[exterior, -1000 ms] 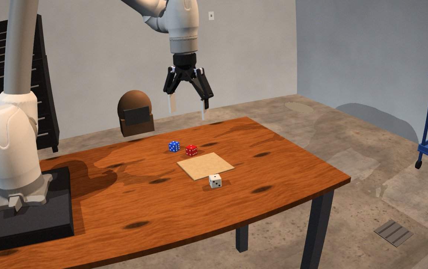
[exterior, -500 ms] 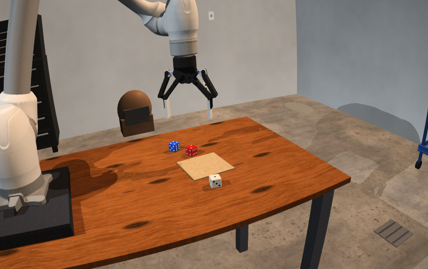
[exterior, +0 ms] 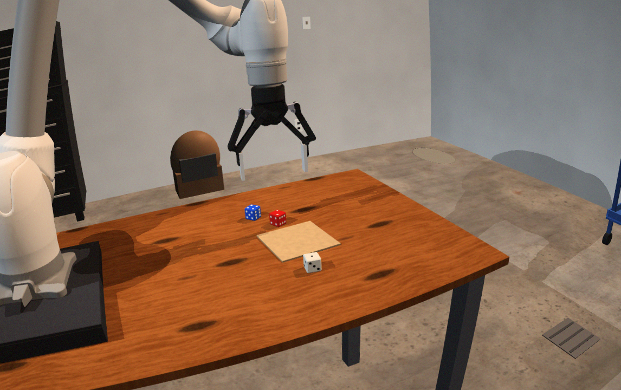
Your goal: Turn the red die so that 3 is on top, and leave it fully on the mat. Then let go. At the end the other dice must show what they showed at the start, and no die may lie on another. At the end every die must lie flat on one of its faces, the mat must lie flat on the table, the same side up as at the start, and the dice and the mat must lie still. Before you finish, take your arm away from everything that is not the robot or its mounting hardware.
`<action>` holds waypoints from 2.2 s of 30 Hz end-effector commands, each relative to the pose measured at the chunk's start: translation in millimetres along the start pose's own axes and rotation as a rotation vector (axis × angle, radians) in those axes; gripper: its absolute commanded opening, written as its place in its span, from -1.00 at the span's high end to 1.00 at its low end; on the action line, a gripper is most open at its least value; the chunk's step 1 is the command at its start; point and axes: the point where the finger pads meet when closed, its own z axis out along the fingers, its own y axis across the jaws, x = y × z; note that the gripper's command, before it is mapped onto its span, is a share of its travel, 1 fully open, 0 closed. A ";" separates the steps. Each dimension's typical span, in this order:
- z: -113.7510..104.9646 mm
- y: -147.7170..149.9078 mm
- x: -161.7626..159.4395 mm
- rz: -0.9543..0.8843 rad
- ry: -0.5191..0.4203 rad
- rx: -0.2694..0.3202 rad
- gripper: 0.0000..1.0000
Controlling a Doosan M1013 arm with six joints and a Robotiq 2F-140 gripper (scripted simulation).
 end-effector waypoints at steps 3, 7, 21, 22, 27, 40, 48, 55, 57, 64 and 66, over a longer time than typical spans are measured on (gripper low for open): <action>4.0 0.1 -0.2 -0.207 -0.012 -0.002 -1.00; 6.5 0.1 -0.2 -0.329 -0.012 -0.002 -1.00; 12.8 0.3 -0.4 -0.631 -0.012 0.000 -1.00; 12.8 0.3 -0.4 -0.631 -0.012 0.000 0.44; 12.8 0.3 -0.4 -0.631 -0.012 0.000 0.44; 12.8 0.3 -0.4 -0.631 -0.012 0.000 0.44; 12.8 0.3 -0.4 -0.631 -0.012 0.000 0.44; 12.8 0.3 -0.4 -0.631 -0.012 0.000 0.44; 12.8 0.3 -0.4 -0.631 -0.012 0.000 0.44; 14.2 0.3 -0.4 -0.631 -0.012 0.000 0.44; 15.3 0.3 -0.4 -0.631 -0.013 0.000 0.44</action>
